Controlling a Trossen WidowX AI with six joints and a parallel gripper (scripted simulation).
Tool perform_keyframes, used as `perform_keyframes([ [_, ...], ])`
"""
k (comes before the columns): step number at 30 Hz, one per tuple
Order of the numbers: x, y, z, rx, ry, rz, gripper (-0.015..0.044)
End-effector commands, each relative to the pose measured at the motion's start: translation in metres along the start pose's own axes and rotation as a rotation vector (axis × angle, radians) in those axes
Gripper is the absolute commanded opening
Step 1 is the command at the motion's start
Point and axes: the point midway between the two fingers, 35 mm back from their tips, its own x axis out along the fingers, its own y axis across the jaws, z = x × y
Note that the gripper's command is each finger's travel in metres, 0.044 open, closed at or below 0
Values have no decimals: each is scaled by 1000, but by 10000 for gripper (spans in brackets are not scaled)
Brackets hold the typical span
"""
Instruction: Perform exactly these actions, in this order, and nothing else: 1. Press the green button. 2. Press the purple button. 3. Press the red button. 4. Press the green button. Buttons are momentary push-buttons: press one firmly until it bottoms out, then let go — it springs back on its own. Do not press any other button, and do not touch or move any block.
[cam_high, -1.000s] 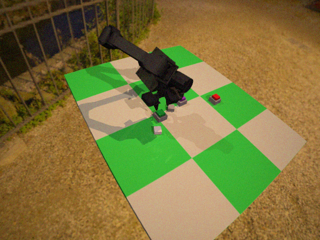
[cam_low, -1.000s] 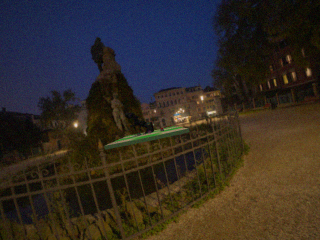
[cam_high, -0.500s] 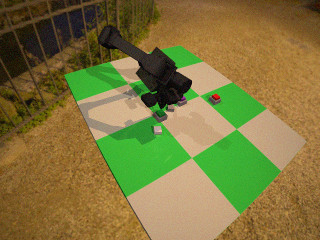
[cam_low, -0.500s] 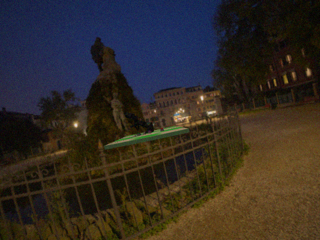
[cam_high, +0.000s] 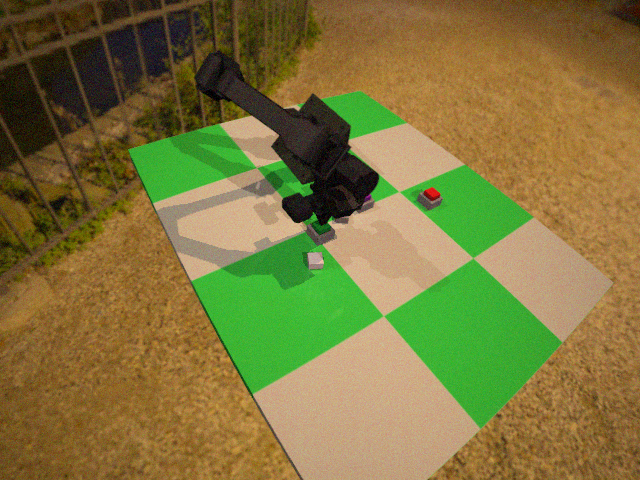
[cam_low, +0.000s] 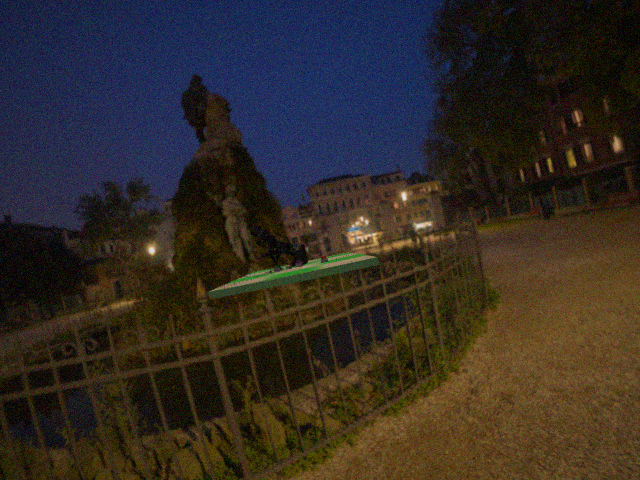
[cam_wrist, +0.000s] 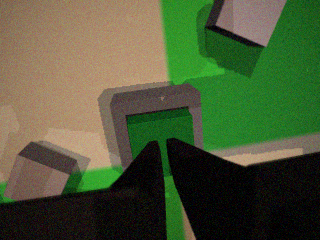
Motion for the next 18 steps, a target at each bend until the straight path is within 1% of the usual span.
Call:
perform_keyframes([
  [1,8,0,-2,-5,3,-6,20],
  [18,12,0,-3,-4,4,-6,20],
])
